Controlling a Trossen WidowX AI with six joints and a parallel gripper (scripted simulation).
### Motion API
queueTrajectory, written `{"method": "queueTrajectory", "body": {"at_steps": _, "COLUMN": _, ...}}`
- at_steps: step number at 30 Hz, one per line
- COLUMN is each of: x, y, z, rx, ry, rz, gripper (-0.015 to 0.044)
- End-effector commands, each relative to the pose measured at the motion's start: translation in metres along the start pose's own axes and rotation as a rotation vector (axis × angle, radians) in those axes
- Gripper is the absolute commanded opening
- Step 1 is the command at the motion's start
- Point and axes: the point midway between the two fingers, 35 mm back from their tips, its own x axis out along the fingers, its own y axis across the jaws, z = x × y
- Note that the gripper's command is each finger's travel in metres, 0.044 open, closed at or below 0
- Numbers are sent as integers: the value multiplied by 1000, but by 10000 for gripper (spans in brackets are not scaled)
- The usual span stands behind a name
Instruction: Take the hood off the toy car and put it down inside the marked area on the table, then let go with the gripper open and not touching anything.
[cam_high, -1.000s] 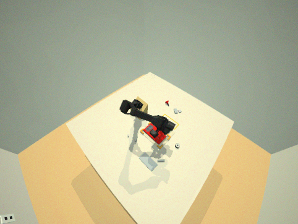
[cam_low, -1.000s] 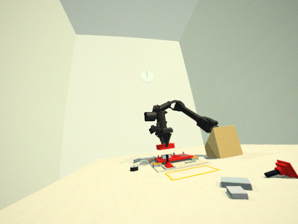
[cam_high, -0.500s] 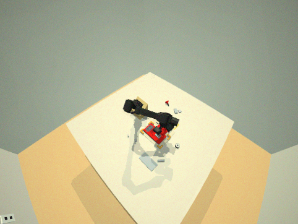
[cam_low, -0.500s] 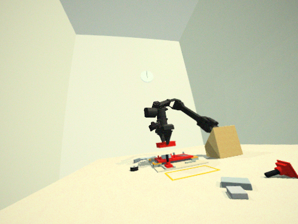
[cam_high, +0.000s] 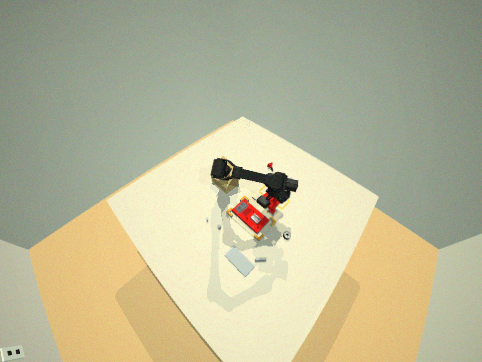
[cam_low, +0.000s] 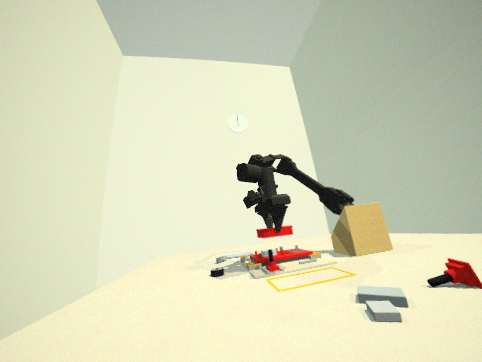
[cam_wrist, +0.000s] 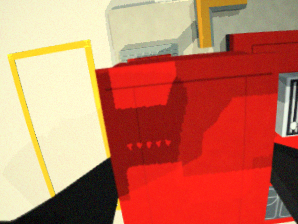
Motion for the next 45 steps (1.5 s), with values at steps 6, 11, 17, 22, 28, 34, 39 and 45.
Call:
{"method": "queueTrajectory", "body": {"at_steps": 6, "x": -3, "y": 41, "z": -6, "rx": 4, "ry": -2, "rz": 6, "gripper": 0}}
{"method": "queueTrajectory", "body": {"at_steps": 11, "x": -3, "y": 63, "z": -12, "rx": 5, "ry": -1, "rz": 3, "gripper": 0}}
{"method": "queueTrajectory", "body": {"at_steps": 17, "x": -2, "y": 89, "z": -22, "rx": 7, "ry": 0, "rz": -2, "gripper": 0}}
{"method": "queueTrajectory", "body": {"at_steps": 22, "x": -1, "y": 109, "z": -30, "rx": 10, "ry": 0, "rz": -8, "gripper": 0}}
{"method": "queueTrajectory", "body": {"at_steps": 28, "x": 0, "y": 112, "z": -32, "rx": 10, "ry": 0, "rz": -9, "gripper": 0}}
{"method": "queueTrajectory", "body": {"at_steps": 34, "x": 3, "y": 112, "z": -31, "rx": 10, "ry": 0, "rz": -9, "gripper": 0}}
{"method": "queueTrajectory", "body": {"at_steps": 39, "x": 6, "y": 113, "z": -31, "rx": 10, "ry": 0, "rz": -9, "gripper": 0}}
{"method": "queueTrajectory", "body": {"at_steps": 45, "x": 10, "y": 113, "z": -31, "rx": 10, "ry": 0, "rz": -8, "gripper": 0}}
